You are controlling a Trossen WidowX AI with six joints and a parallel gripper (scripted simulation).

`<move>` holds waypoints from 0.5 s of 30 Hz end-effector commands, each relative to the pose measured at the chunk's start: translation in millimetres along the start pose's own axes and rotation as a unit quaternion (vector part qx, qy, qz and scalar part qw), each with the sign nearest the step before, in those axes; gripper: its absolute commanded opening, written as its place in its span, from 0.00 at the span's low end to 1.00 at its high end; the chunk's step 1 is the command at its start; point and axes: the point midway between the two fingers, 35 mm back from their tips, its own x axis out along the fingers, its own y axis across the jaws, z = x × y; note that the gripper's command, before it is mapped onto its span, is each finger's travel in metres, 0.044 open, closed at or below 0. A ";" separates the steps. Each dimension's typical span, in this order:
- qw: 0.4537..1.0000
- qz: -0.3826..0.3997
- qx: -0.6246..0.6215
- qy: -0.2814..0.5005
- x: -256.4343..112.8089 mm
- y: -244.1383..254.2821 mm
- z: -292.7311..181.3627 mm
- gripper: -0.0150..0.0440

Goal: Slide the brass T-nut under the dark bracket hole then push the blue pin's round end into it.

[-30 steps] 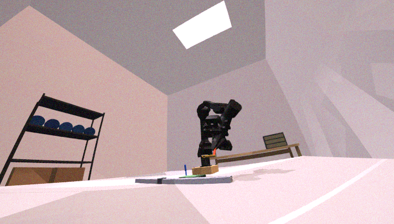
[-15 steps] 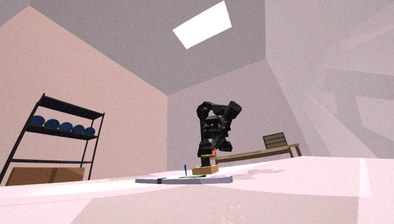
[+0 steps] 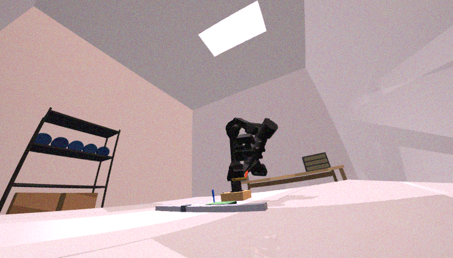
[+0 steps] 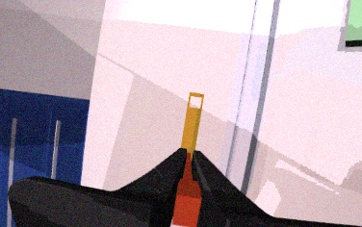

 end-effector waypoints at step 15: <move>1.000 0.008 0.006 0.005 11.5 -11.5 -3.1 0.00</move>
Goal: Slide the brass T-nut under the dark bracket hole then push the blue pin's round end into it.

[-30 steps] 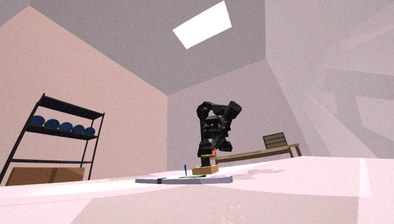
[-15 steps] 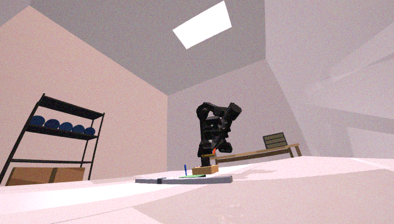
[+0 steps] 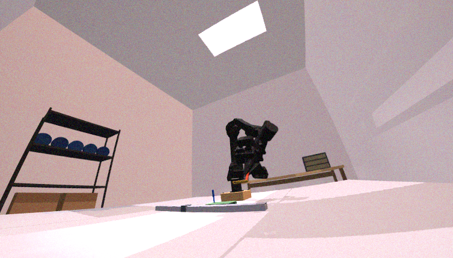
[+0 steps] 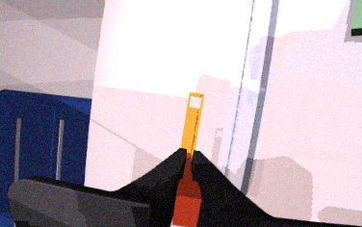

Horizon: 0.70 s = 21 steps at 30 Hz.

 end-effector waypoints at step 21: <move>1.000 -0.002 -0.004 0.001 27.5 -27.9 -3.7 0.00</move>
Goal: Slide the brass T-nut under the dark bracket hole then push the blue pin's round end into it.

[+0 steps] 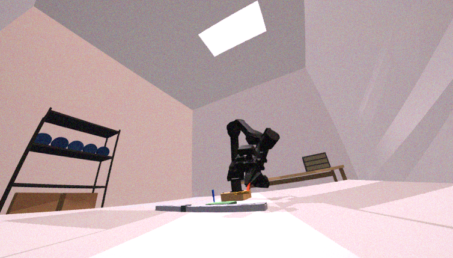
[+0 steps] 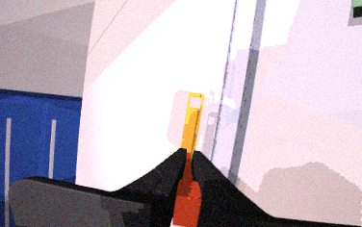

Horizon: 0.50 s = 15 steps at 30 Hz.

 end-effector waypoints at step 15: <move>1.000 -0.004 -0.005 -0.001 11.7 -12.9 -1.6 0.00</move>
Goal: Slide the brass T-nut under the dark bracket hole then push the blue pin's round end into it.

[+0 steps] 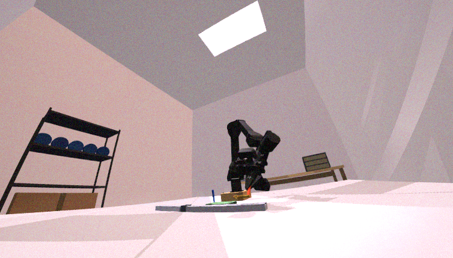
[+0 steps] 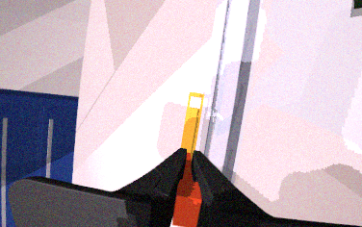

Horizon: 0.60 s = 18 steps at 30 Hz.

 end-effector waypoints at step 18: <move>1.000 -0.004 -0.006 -0.001 11.6 -13.2 -1.4 0.00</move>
